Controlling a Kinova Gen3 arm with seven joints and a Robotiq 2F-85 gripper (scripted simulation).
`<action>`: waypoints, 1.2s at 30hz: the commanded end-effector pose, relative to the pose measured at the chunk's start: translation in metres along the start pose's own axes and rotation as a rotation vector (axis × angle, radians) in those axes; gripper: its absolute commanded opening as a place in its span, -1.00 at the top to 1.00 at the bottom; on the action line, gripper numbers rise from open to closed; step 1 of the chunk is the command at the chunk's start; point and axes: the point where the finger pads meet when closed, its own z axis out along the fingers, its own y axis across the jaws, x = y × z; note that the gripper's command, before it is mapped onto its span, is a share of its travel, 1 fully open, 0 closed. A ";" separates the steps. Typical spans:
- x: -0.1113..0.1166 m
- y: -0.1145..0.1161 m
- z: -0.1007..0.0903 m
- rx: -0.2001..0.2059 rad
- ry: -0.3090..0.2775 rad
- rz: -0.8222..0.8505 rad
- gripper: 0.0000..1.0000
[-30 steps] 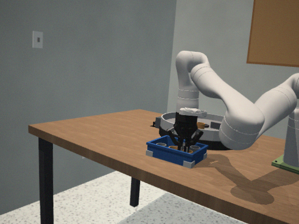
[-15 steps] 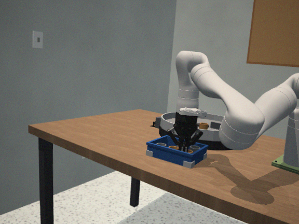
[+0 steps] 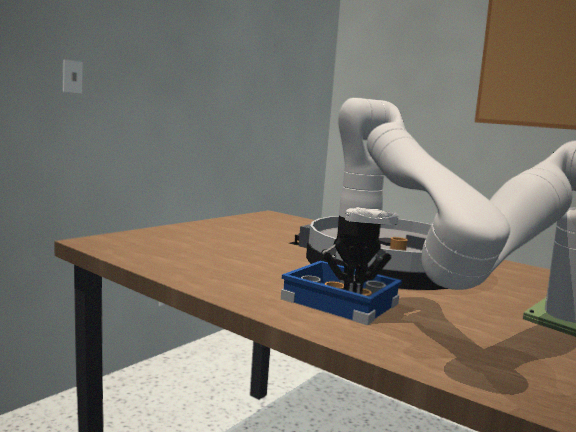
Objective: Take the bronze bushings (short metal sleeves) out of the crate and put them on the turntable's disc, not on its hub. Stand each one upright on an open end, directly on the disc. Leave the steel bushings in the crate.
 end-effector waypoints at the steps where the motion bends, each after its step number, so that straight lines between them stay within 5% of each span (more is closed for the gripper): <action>1: -0.001 0.000 0.001 -0.005 -0.004 0.012 1.00; 22: -0.001 0.001 -0.003 -0.005 -0.004 0.011 1.00; 36: 0.000 0.002 -0.040 -0.005 -0.004 0.005 1.00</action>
